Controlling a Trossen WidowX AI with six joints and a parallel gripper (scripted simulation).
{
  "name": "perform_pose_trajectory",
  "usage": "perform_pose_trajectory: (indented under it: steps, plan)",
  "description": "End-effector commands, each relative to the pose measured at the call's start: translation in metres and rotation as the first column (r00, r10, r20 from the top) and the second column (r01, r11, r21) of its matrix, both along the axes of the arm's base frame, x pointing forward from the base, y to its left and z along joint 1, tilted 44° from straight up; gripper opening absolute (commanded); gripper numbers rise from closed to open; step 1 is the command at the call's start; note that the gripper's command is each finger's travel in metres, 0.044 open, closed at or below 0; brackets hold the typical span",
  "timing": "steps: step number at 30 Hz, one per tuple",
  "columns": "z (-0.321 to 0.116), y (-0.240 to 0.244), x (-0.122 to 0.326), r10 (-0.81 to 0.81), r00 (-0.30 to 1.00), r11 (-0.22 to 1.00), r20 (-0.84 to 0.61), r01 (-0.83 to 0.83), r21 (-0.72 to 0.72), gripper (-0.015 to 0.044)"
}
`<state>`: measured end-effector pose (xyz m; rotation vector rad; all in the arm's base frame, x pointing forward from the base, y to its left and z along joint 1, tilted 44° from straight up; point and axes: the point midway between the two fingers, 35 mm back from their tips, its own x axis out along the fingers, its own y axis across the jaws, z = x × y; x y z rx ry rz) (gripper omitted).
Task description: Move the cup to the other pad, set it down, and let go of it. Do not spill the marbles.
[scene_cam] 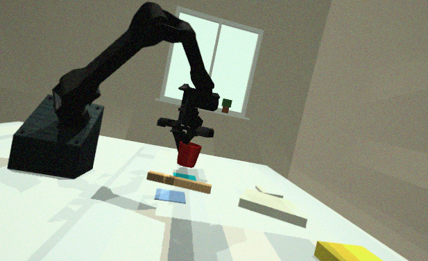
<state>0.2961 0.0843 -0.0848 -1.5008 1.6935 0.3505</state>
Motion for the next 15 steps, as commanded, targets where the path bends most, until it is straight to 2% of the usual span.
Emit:
perform_pose_trajectory:
  steps: [1, 15]
  plan:
    - [-0.006, 0.006, 0.0, -0.006, 1.0, 1.0, 0.0, 0.006, 0.002, 0.0]
    - [-0.026, 0.027, 0.001, -0.006, 1.0, 1.0, 0.001, 0.006, 0.003, 0.0]
